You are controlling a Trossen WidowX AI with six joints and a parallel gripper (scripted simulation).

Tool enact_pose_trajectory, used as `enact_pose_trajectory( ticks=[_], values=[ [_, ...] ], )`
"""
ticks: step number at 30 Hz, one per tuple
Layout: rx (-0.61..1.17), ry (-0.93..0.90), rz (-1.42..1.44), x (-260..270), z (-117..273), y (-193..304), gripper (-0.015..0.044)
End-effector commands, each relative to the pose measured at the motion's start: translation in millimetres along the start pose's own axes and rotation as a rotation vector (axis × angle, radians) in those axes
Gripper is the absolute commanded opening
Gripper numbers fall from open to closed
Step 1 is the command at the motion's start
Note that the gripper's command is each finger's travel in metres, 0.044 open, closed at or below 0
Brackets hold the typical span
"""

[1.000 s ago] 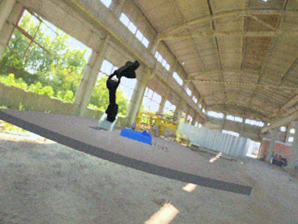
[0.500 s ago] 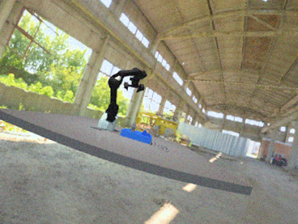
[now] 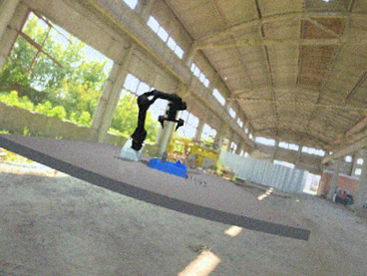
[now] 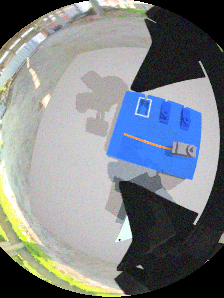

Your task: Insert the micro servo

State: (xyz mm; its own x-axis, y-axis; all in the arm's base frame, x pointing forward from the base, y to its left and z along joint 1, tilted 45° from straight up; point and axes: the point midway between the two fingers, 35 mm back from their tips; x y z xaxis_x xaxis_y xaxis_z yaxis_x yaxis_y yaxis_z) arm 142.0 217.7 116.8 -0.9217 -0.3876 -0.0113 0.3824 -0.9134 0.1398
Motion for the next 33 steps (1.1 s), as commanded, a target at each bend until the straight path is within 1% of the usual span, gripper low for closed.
enact_pose_trajectory(
  ticks=[1,13,16,26,33],
  values=[
    [0.155,-0.017,-0.036,-6.7,-18.5,38.0,0.0440],
    [0.550,-0.098,-0.093,-8.1,-44.2,140.1,0.0440],
    [0.620,-0.122,-0.093,-3.9,-46.4,157.7,0.0440],
    [0.625,-0.124,-0.092,-2.1,-47.5,159.1,0.0440],
    [0.626,-0.124,-0.093,1.9,-66.7,172.8,0.0440]
  ],
)
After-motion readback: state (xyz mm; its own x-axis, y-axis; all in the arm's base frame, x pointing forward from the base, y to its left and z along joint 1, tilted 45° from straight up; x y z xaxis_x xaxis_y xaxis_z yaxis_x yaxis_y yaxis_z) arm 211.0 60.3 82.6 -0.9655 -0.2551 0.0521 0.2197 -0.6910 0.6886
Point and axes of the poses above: the point midway between the two fingers, 35 mm back from their tips, its own z axis back along the fingers, its own x axis across the jaws, y = z × x, and after that the axes turned 4 degrees about z, right-handed
